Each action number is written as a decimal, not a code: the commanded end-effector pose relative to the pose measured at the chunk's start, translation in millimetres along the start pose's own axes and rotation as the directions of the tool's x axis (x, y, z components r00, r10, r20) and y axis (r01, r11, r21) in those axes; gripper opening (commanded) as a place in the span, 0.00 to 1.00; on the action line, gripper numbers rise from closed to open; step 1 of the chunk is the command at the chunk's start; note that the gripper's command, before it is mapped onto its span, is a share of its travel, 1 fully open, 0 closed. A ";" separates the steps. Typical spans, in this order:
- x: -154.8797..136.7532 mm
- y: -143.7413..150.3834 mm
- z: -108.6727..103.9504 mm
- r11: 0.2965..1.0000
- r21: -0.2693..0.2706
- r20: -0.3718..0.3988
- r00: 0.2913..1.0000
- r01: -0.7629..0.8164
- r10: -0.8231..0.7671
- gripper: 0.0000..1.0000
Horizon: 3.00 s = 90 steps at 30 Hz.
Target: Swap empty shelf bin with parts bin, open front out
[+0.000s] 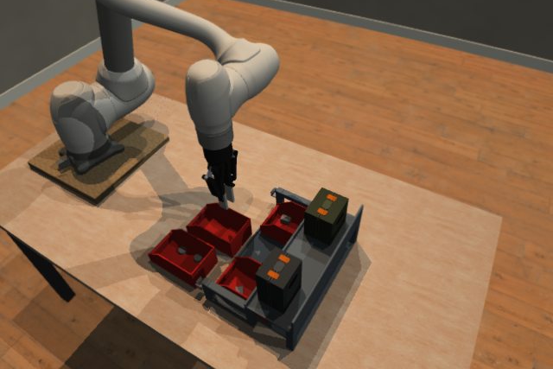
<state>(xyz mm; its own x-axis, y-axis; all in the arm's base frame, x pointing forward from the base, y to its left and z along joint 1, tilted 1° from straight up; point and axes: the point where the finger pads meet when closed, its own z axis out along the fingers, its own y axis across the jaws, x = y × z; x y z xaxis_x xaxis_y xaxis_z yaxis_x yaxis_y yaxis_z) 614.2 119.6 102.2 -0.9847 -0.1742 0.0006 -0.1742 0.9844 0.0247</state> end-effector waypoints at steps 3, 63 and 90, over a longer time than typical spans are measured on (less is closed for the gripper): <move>0.0 0.0 3.9 1.000 0.000 0.000 1.000 0.000 0.000 0.24; 0.0 0.1 38.1 1.000 0.000 0.000 1.000 0.000 0.000 0.24; 0.0 0.1 50.9 1.000 0.000 0.000 1.000 0.000 0.000 0.24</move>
<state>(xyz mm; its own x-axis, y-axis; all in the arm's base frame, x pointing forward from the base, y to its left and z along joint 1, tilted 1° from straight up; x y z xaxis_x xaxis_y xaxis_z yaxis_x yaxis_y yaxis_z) 614.0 120.9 51.1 -0.9847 -0.1742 0.0006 -0.1742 0.9844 0.0247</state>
